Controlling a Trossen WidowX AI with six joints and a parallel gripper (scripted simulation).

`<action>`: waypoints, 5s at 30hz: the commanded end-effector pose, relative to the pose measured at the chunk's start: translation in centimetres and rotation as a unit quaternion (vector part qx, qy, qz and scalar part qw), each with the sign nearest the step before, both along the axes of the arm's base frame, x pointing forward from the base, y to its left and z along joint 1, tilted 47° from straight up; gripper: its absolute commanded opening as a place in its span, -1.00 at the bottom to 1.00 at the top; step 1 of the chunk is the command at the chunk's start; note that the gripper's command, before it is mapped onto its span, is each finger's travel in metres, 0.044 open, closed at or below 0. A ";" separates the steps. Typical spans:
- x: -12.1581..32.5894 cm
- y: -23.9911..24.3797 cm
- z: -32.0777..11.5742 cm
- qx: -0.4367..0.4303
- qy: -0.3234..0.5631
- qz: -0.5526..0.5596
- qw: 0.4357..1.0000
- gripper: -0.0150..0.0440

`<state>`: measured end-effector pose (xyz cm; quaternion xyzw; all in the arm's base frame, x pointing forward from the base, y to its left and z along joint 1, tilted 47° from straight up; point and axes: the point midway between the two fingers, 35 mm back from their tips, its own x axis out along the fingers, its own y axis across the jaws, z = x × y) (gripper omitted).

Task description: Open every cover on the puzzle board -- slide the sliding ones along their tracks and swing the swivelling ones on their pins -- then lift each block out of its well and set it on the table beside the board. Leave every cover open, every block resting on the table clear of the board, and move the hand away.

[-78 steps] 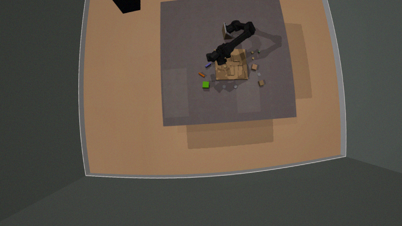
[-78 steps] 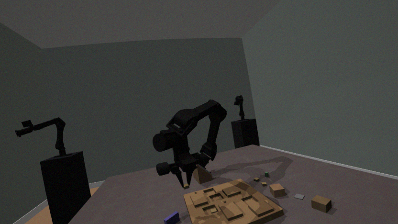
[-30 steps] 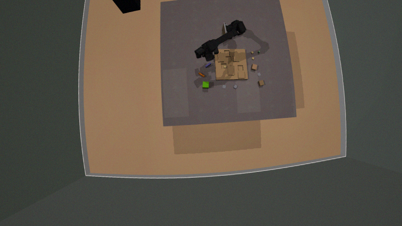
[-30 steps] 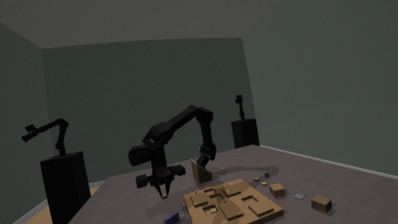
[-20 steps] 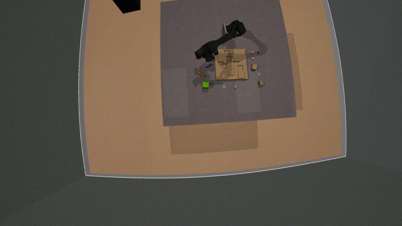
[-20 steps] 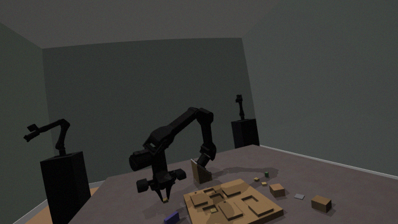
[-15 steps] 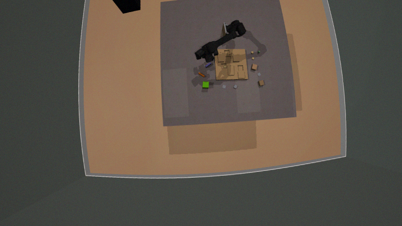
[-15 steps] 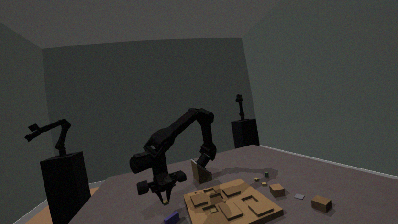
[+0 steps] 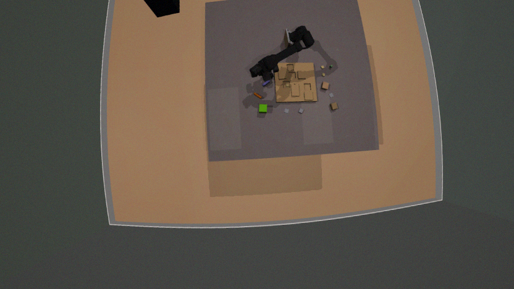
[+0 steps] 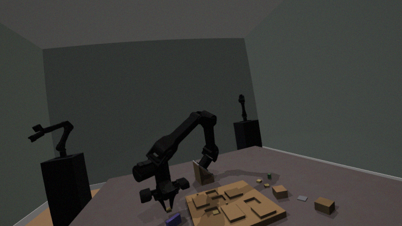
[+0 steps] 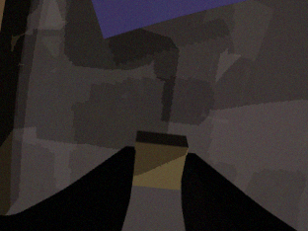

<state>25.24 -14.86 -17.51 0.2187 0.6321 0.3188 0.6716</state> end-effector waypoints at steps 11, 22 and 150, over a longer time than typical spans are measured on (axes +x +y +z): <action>-0.3 2.0 -1.6 0.004 0.002 -0.002 1.000 -0.22; -0.3 2.0 -1.6 0.002 0.001 0.001 1.000 0.22; 8.5 12.1 10.0 0.010 -0.419 0.412 0.809 -0.49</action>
